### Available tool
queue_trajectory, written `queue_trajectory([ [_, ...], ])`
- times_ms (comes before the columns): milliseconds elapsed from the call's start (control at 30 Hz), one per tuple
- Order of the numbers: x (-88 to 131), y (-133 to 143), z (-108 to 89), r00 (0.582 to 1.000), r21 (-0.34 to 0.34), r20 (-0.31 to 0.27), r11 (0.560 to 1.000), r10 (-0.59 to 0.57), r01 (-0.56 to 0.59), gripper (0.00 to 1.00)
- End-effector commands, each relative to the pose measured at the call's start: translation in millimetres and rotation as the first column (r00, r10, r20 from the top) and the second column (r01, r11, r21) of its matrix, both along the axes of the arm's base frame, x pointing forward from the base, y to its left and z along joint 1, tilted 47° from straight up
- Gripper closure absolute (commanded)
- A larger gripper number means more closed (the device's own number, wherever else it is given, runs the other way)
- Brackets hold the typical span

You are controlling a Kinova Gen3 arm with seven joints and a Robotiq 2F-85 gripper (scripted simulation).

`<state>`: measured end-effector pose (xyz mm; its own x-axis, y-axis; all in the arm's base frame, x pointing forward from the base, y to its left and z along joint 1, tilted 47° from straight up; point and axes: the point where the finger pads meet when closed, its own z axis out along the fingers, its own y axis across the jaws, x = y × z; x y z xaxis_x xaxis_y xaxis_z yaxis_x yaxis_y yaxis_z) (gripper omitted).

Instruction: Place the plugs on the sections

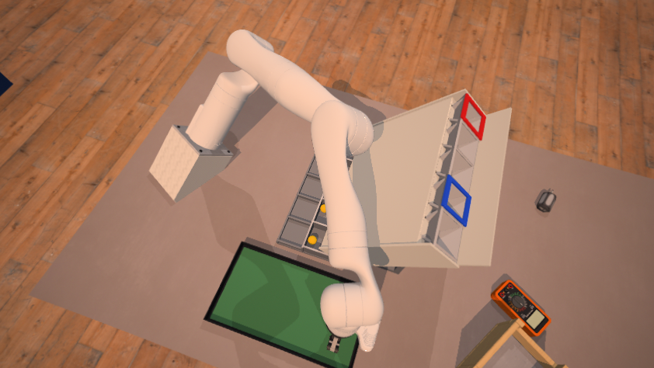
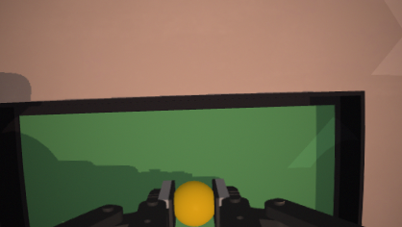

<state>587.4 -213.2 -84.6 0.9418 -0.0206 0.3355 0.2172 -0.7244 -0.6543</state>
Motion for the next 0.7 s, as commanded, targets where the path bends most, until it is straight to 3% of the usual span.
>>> queue_trajectory([
  [0,0,-1,0.9,1.0,-0.001,0.001,1.0,-0.001,0.001,1.0],
  [500,0,-1,0.9,1.0,-0.001,0.001,1.0,-0.001,0.001,1.0],
  [533,-18,-49,48.8,1.0,-0.001,0.001,1.0,-0.001,0.002,1.0],
  [600,-20,-53,52.5,1.0,-0.001,0.001,1.0,-0.001,0.002,1.0],
  [667,-26,-70,69.5,1.0,-0.001,0.001,1.0,-0.001,0.002,1.0],
])
